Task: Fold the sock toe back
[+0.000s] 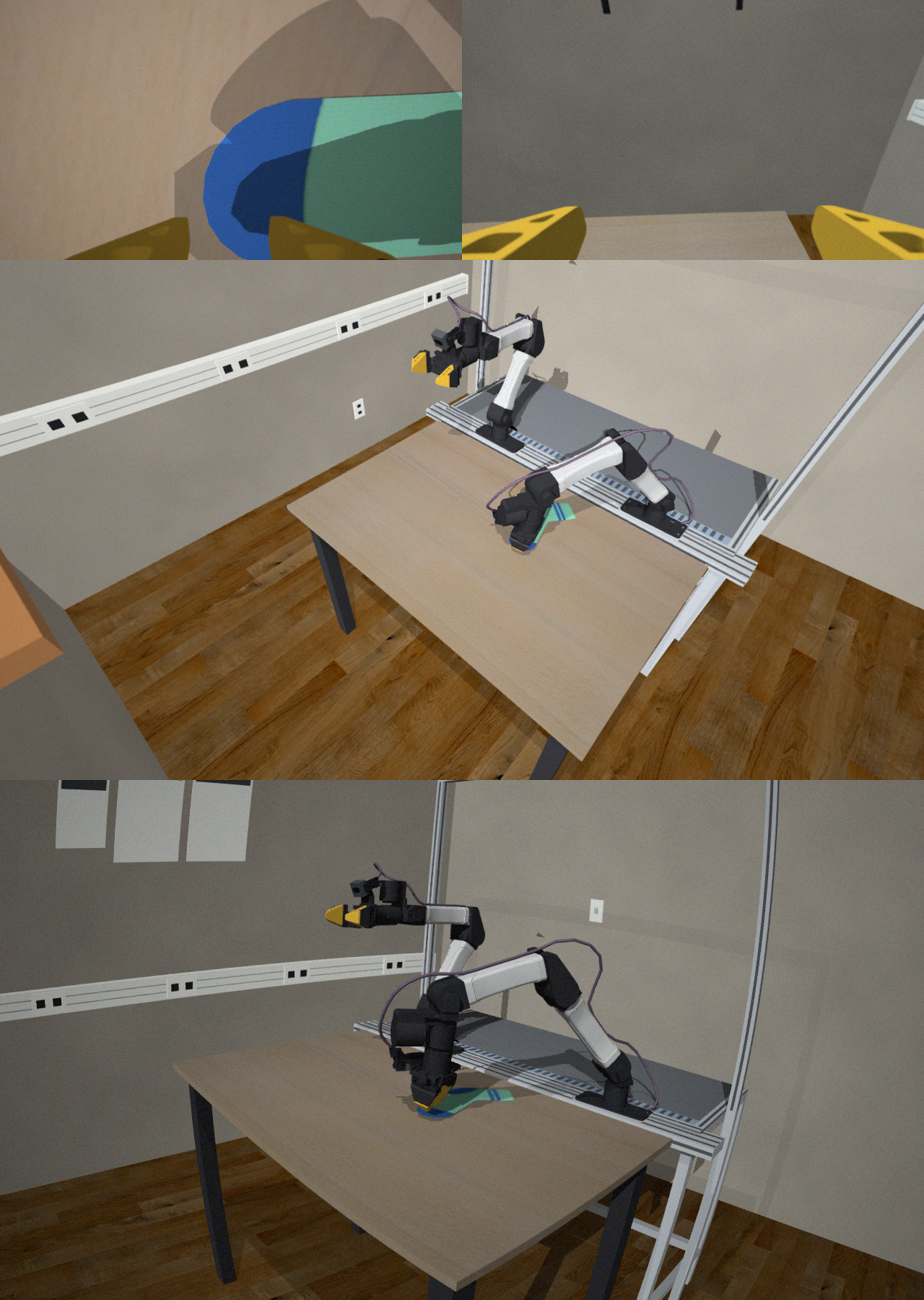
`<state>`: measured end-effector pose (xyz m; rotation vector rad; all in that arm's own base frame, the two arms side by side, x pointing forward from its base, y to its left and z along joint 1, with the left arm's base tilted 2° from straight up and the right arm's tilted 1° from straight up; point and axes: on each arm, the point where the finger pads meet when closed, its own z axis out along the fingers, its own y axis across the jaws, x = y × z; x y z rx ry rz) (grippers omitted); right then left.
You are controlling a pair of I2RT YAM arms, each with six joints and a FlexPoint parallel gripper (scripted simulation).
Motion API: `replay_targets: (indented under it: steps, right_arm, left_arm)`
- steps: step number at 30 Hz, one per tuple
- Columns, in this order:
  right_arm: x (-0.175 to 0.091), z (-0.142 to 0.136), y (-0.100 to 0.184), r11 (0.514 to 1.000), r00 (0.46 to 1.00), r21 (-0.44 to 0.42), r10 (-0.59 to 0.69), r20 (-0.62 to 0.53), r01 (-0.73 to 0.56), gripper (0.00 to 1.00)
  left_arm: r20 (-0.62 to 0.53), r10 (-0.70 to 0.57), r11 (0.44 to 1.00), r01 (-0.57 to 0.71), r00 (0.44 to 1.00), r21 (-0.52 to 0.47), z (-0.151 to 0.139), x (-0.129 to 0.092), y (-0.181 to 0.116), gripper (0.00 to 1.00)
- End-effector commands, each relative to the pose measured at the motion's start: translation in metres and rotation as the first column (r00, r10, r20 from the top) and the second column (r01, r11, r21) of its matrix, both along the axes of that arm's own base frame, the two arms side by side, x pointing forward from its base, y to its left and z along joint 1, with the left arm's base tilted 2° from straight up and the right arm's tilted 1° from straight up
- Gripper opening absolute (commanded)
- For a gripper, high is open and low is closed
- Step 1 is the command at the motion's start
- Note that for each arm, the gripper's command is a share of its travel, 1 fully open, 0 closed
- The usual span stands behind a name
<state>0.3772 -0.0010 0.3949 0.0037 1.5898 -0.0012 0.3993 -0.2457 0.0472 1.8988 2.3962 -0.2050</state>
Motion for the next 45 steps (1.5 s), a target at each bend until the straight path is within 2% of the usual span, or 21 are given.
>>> replay_targets:
  steps: [1,5,6,10,16,18,22,25,27,28,30,33,35,38,39,44,45]
  right_arm:
    - [-0.002,0.007,0.001,1.0,1.0,-0.002,0.003,0.019,-0.003,1.0]
    - [-0.002,0.007,0.001,1.0,1.0,-0.002,0.003,0.019,-0.003,1.0]
    - [-0.002,0.007,0.001,1.0,1.0,-0.002,0.003,0.019,-0.003,1.0]
    - [-0.002,0.007,0.001,1.0,1.0,-0.002,0.003,0.019,-0.003,1.0]
    - [-0.002,0.007,0.001,1.0,1.0,-0.002,0.003,0.019,-0.003,1.0]
    - [-0.002,0.007,0.001,1.0,1.0,-0.002,0.003,0.019,-0.003,1.0]
    - [-0.002,0.007,0.001,1.0,1.0,-0.002,0.003,0.019,-0.003,1.0]
    - [-0.002,0.007,0.001,1.0,1.0,-0.002,0.003,0.019,-0.003,1.0]
    - [-0.002,0.007,0.001,1.0,1.0,-0.002,0.003,0.019,-0.003,1.0]
    - [-0.002,0.007,0.001,1.0,1.0,-0.002,0.003,0.019,-0.003,1.0]
    - [-0.002,0.007,0.001,1.0,1.0,-0.002,0.003,0.019,-0.003,1.0]
    - [-0.002,0.007,0.001,1.0,1.0,-0.002,0.003,0.019,-0.003,1.0]
    - [-0.002,0.007,0.001,1.0,1.0,-0.002,0.003,0.019,-0.003,1.0]
    - [-0.002,0.007,0.001,1.0,1.0,-0.002,0.003,0.019,-0.003,1.0]
    - [-0.002,0.007,0.001,1.0,1.0,-0.002,0.003,0.019,-0.003,1.0]
    - [-0.002,0.007,0.001,1.0,1.0,-0.002,0.003,0.019,-0.003,1.0]
    - [-0.002,0.007,0.001,1.0,1.0,-0.002,0.003,0.019,-0.003,1.0]
  left_arm:
    - [0.045,-0.005,0.999,0.007,0.999,-0.037,0.012,0.009,-0.011,0.34]
    - [0.047,-0.006,0.999,0.007,0.999,-0.038,0.016,0.008,-0.011,0.34]
    - [0.02,-0.009,1.0,0.009,1.0,-0.023,-0.001,0.002,-0.007,0.34]
    - [0.0,-0.011,1.0,0.011,1.0,-0.012,-0.015,0.002,-0.005,0.34]
    - [0.015,-0.01,1.0,0.011,1.0,-0.02,-0.008,0.004,-0.005,0.34]
    - [-0.004,-0.012,1.0,0.012,1.0,-0.01,-0.024,0.003,-0.003,0.34]
    - [0.023,-0.016,1.0,0.016,1.0,-0.024,-0.015,0.005,-0.006,0.34]
    - [0.0,-0.014,1.0,0.014,1.0,-0.011,-0.029,0.002,-0.004,0.34]
    - [0.018,-0.01,1.0,0.01,1.0,-0.021,-0.018,0.006,-0.005,0.34]
    - [-0.001,-0.029,1.0,0.029,1.0,0.008,-0.035,0.002,0.0,0.34]
    - [-0.011,-0.021,1.0,0.021,1.0,-0.01,-0.022,0.002,-0.005,0.32]
    - [-0.019,-0.023,1.0,0.023,1.0,-0.004,-0.028,-0.002,-0.004,0.32]
    - [-0.017,-0.024,1.0,0.024,1.0,-0.013,-0.022,0.0,-0.007,0.3]
    - [-0.063,0.003,1.0,-0.003,0.998,-0.008,-0.025,-0.009,-0.006,0.28]
    - [-0.039,-0.022,1.0,0.021,0.999,-0.013,-0.023,-0.003,-0.005,0.28]
    - [-0.059,-0.02,1.0,0.019,0.998,-0.017,-0.023,-0.005,-0.003,0.24]
    - [-0.067,-0.026,1.0,0.026,0.997,-0.003,-0.03,-0.011,-0.004,0.24]
